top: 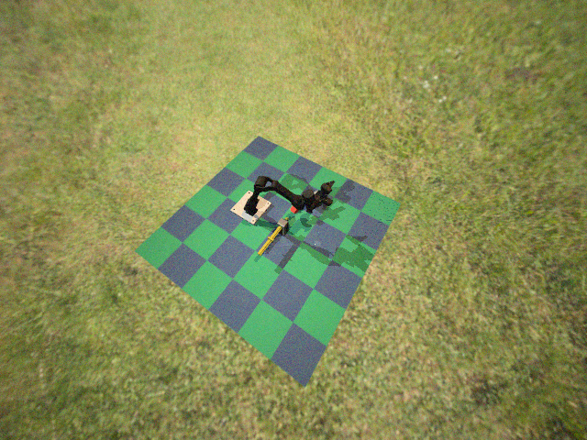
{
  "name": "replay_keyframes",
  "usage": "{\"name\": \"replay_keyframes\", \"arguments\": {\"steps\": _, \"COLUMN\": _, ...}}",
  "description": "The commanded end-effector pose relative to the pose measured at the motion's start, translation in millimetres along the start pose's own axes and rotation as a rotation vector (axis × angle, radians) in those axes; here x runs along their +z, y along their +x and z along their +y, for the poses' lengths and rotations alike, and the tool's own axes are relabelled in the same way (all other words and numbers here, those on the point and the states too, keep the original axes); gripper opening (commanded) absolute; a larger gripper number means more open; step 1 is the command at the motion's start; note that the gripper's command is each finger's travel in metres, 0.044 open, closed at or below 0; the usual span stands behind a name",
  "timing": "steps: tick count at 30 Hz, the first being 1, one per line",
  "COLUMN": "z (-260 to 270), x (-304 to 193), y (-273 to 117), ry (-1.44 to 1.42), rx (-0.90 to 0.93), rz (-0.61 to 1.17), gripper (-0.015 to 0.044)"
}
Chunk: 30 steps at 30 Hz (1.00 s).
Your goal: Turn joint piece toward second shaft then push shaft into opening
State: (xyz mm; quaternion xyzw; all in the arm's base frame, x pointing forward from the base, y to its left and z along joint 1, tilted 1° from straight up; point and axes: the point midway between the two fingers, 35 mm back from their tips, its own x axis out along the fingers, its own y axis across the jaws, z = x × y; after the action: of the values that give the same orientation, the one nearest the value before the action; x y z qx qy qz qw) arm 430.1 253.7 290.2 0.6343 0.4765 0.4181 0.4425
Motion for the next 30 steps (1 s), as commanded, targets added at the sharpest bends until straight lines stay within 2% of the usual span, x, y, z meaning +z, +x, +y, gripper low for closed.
{"name": "replay_keyframes", "arguments": {"steps": 1, "z": 0.0, "x": 0.0, "y": 0.0, "ry": 0.0, "rx": 0.0, "rz": 0.0, "gripper": 0.0426}}
{"name": "replay_keyframes", "arguments": {"steps": 2, "z": 0.0, "x": 0.0, "y": 0.0, "ry": 0.0, "rx": 0.0, "rz": 0.0, "gripper": 0.044}}
{"name": "replay_keyframes", "arguments": {"steps": 15, "z": -7.8, "x": 19.7, "y": -0.7, "ry": -0.026, "rx": -0.074, "rz": -0.187, "gripper": 0.044}}
{"name": "replay_keyframes", "arguments": {"steps": 30, "z": -35.4, "x": 32.6, "y": -17.8, "ry": -0.084, "rx": -0.295, "rz": -0.398, "gripper": 0.044}}
